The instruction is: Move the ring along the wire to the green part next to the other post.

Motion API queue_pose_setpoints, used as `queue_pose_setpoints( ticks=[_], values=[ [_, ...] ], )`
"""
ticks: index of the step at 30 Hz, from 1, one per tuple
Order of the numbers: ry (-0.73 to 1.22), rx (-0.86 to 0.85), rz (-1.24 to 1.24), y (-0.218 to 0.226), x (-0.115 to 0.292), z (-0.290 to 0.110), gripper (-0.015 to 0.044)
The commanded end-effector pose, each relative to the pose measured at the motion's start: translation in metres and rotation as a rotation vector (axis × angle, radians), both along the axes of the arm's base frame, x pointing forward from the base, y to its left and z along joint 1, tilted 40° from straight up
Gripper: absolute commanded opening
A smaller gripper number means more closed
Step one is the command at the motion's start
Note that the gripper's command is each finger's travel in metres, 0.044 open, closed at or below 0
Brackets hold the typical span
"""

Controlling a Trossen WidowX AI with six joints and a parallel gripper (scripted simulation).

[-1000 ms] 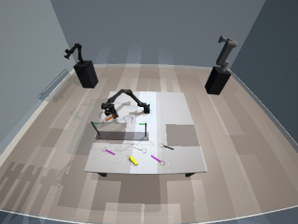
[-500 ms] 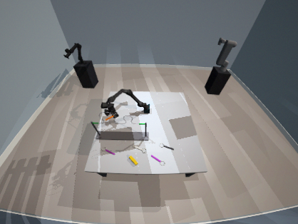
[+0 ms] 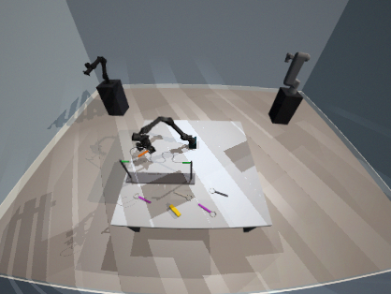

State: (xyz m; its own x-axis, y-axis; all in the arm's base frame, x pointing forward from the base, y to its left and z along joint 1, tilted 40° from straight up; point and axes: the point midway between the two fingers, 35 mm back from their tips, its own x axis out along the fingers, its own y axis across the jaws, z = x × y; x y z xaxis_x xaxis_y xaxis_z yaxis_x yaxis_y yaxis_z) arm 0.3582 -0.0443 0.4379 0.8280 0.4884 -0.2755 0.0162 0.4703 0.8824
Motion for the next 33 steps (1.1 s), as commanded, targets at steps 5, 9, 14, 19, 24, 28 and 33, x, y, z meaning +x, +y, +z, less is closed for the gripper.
queue_pose_setpoints(
  ticks=[5, 9, 14, 19, 24, 28, 33],
  values=[
    [0.0, 0.064, 0.005, 0.006, -0.001, 0.016, -0.015],
    [0.006, 0.095, 0.004, 0.008, -0.001, 0.022, -0.015],
    [0.013, 0.126, 0.003, 0.01, -0.002, 0.03, -0.015],
    [0.017, 0.131, 0.002, 0.011, -0.002, 0.036, -0.015],
    [0.019, 0.115, 0.001, 0.012, -0.002, 0.038, -0.015],
    [0.019, 0.084, -0.001, 0.012, -0.002, 0.039, -0.015],
    [0.016, 0.038, -0.006, 0.012, -0.001, 0.039, -0.015]
  ],
)
